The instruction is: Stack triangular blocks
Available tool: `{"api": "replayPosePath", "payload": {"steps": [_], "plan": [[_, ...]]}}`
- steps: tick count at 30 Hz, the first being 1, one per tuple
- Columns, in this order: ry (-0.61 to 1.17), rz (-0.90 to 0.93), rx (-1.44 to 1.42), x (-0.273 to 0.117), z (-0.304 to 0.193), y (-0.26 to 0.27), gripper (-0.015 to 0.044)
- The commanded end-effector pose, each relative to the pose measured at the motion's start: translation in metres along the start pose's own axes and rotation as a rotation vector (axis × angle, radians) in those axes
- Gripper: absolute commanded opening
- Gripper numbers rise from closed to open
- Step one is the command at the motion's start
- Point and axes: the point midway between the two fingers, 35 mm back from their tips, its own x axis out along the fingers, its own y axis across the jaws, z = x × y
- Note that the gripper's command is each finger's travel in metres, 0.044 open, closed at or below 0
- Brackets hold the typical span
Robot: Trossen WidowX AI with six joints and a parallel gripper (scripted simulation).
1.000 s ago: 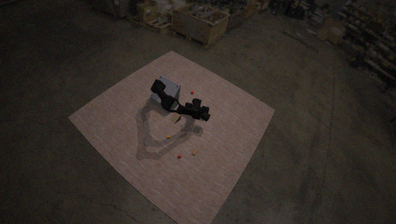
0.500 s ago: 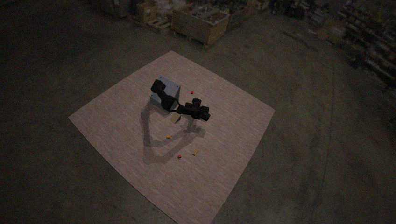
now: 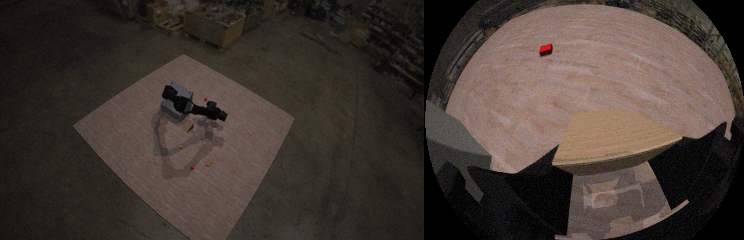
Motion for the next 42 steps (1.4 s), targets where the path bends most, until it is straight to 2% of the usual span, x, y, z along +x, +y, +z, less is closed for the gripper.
{"api": "replayPosePath", "payload": {"steps": [1, 19, 40, 41, 42], "plan": [[0.102, -0.005, 0.0, -0.002, 0.008, 0.0, 0.0], [0.567, -0.01, 0.001, 0.002, 0.043, -0.001, 0.0], [1.096, -0.014, 0.005, 0.024, 0.076, -0.001, 0.0], [1.02, 0.0, 0.009, 0.021, 0.071, 0.001, 0.0026], [1.02, 0.0, 0.009, 0.021, 0.071, 0.001, 0.0053]]}}
